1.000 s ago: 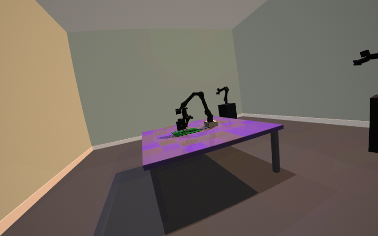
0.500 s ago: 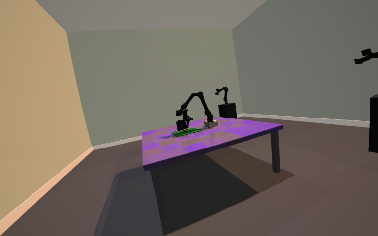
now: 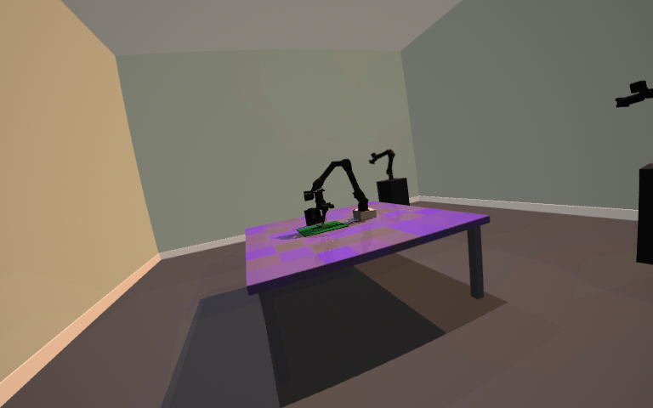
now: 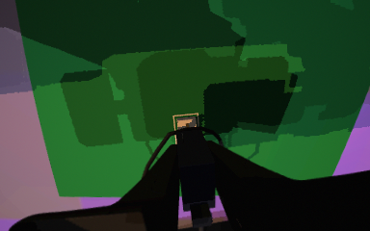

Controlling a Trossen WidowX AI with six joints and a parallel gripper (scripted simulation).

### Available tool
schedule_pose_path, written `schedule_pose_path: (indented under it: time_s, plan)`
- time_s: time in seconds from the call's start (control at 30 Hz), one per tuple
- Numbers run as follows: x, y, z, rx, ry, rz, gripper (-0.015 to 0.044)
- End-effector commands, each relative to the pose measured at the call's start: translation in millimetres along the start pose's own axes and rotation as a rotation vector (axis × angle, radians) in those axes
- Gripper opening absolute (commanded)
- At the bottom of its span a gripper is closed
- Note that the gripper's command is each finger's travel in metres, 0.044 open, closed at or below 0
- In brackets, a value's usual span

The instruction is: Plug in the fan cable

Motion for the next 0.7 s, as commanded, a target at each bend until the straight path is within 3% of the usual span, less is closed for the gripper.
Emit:
schedule_pose_path:
  time_s: [0.0, 0.67]
  plan:
    - [-0.5, 1.0, -0.3, 0.003, 0.000, 0.001, 0.0000]
    - [-0.7, 2.5, -1.5, 0.003, -0.006, 0.001, 0.0000]
Point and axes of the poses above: the point midway between the two fingers, 35 mm back from their tips, its own y axis out along the fingers, its own z axis across the jaws, x = y × z, the point moved 7 cm from there along -y, back along the fingers, and after that the axes turned 2 degrees about -y, right-handed, at the moved point
